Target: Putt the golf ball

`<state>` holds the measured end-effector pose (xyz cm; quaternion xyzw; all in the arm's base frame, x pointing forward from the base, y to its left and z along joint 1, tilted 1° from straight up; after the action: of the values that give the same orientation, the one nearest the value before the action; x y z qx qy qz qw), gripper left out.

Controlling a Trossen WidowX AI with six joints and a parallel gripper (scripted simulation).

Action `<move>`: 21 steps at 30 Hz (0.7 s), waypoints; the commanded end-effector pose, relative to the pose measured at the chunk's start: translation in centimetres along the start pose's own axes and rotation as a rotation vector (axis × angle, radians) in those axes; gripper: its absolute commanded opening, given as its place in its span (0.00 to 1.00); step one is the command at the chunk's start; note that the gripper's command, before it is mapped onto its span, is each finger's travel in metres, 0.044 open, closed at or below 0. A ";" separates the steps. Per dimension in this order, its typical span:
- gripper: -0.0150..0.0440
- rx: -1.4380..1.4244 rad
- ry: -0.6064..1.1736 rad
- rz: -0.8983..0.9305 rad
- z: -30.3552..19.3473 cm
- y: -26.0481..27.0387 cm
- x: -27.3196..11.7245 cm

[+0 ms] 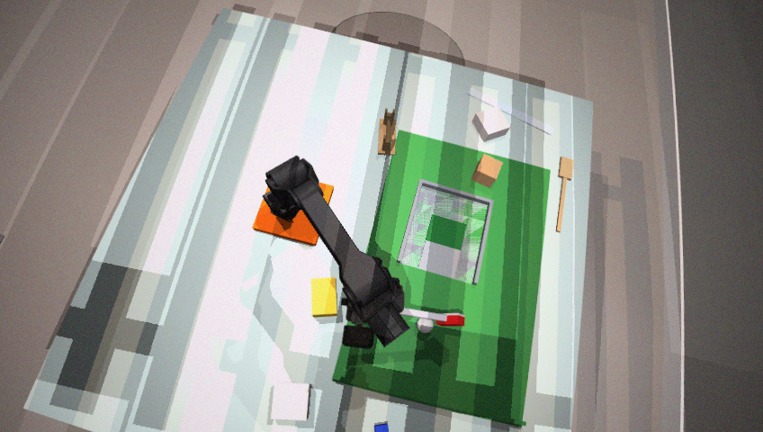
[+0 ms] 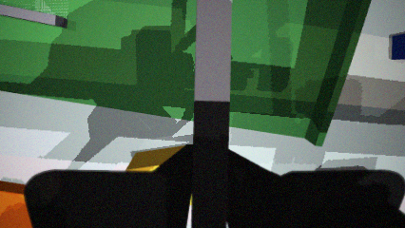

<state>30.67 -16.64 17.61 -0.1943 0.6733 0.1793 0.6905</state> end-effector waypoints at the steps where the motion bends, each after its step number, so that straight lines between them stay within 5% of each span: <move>1: 0.25 0.082 -0.004 -0.015 -1.9 -1.5 -0.2; 21: 0.25 0.169 0.000 -0.018 -4.4 -2.9 3.3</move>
<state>28.52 -21.44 15.52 -0.1453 0.6834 0.1164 0.7059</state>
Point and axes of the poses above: the point midway between the two fingers, 35 mm back from their tips, its own x axis out along the fingers, its own y axis across the jaws, z = x × y, the point moved 1 cm from there along -x, back along the fingers, and after that the axes turned 11 degrees about -x, right-handed, at the moved point
